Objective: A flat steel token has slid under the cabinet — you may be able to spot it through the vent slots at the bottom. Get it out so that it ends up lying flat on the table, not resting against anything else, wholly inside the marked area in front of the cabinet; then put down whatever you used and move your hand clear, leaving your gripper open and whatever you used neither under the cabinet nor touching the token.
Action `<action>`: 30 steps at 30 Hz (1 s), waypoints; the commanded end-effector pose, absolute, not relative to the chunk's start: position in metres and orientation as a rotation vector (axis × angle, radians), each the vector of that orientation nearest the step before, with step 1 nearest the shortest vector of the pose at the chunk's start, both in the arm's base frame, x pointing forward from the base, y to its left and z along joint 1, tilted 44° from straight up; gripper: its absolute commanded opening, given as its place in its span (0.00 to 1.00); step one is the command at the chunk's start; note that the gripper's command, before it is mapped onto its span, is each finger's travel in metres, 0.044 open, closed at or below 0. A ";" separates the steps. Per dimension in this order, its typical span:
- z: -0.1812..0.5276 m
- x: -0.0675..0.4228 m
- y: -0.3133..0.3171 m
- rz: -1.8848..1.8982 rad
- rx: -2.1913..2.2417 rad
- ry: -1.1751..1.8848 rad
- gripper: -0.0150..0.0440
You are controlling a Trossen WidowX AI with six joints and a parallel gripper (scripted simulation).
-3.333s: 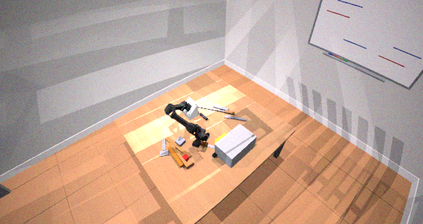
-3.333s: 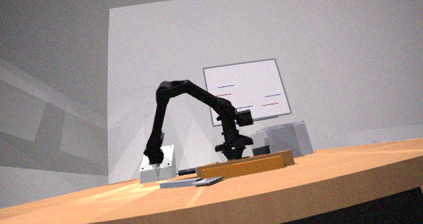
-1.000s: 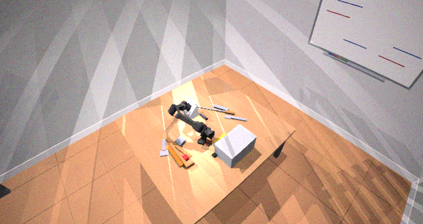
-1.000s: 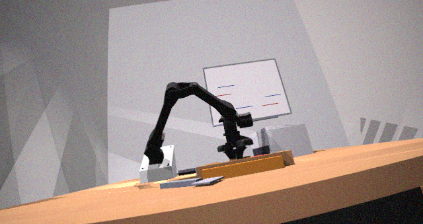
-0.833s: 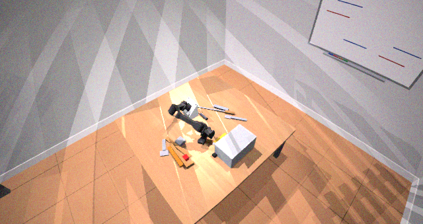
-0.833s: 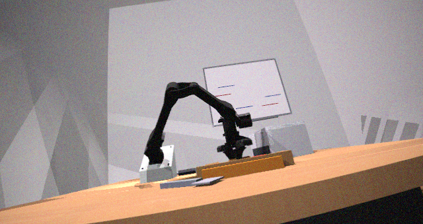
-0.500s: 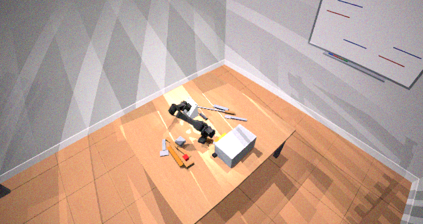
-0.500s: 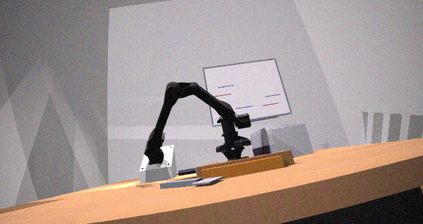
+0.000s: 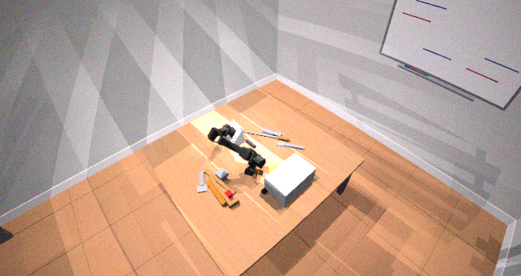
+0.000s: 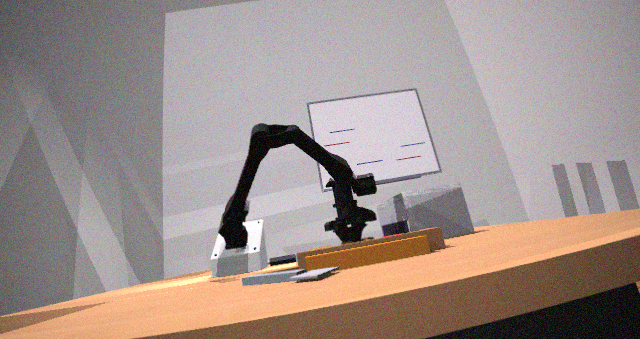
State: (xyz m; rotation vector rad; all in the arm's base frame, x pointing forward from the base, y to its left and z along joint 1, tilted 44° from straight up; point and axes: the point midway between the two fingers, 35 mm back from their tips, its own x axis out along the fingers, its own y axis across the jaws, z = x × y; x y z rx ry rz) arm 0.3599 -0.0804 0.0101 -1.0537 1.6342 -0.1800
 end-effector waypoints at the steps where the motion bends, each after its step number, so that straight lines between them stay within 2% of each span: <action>1: 0.004 0.354 -0.076 -0.163 -1.050 1.643 0.25; 30: 0.014 0.338 -0.086 -0.163 -1.051 1.644 0.25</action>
